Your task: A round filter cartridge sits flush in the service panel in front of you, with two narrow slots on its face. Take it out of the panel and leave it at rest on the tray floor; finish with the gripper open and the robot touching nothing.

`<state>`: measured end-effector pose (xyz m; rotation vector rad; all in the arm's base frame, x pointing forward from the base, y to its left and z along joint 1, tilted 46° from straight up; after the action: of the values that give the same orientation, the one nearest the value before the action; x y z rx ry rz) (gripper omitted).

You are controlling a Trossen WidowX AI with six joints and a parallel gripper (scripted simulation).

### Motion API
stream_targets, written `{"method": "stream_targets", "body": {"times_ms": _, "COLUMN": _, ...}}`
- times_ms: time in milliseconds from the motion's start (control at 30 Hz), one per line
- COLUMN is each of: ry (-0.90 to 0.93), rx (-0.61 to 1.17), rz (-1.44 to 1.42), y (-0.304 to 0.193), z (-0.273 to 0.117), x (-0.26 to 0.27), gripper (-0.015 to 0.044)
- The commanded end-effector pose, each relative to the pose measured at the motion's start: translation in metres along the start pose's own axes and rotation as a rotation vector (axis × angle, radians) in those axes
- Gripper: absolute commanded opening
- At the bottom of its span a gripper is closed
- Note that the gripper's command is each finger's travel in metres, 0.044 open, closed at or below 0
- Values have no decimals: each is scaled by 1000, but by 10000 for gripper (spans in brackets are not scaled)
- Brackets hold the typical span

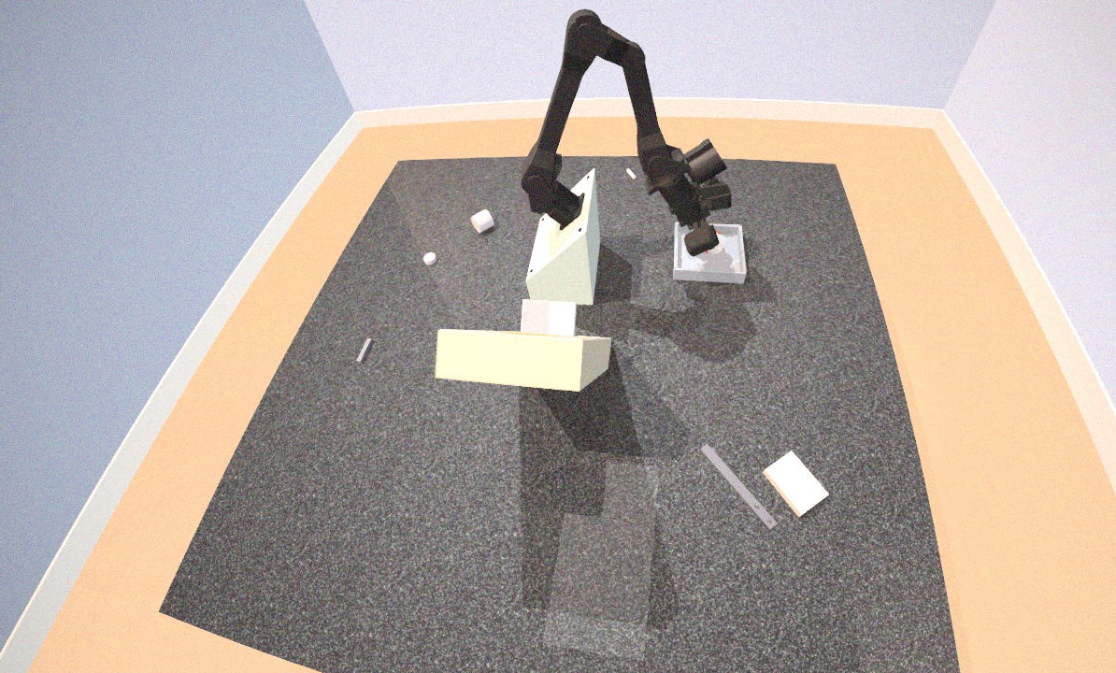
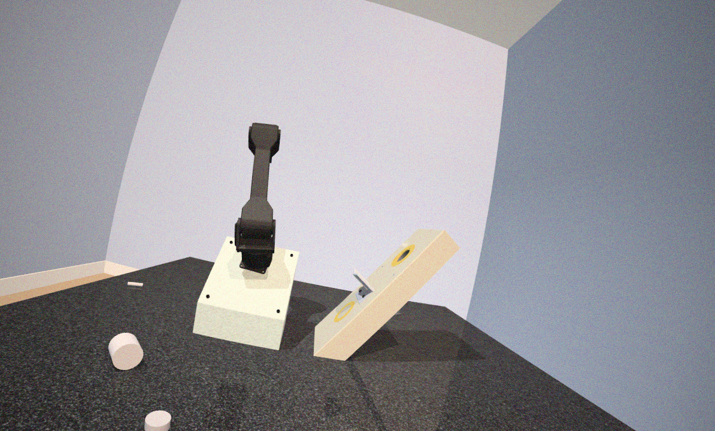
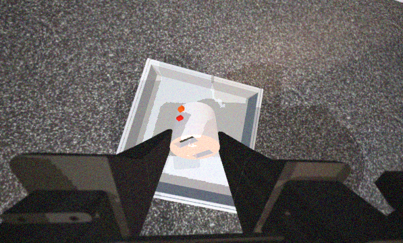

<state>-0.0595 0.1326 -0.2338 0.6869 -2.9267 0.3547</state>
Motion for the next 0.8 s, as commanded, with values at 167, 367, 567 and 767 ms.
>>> {"method": "stream_targets", "body": {"times_ms": 167, "ry": 0, "rx": 3, "rz": 0, "y": -2, "z": 1, "x": 0, "gripper": 131}}
{"method": "stream_targets", "body": {"times_ms": 367, "ry": 0, "rx": 3, "rz": 0, "y": -2, "z": 1, "x": 0, "gripper": 289}}
{"method": "stream_targets", "body": {"times_ms": 567, "ry": 0, "rx": 3, "rz": 0, "y": -2, "z": 1, "x": 0, "gripper": 440}}
{"method": "stream_targets", "body": {"times_ms": 767, "ry": 0, "rx": 3, "rz": 0, "y": 21, "z": -32, "x": -5, "gripper": 440}}
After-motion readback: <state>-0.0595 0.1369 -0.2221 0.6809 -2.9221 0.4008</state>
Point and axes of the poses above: the point midway between the two fingers, 35 mm back from their tips, its own z axis out along the fingers, its own x axis across the jaws, y = z × x, the point moved 2 cm from there along -z, back along the fingers, and after that the axes turned 15 degrees about -z, right-handed, at the moved point
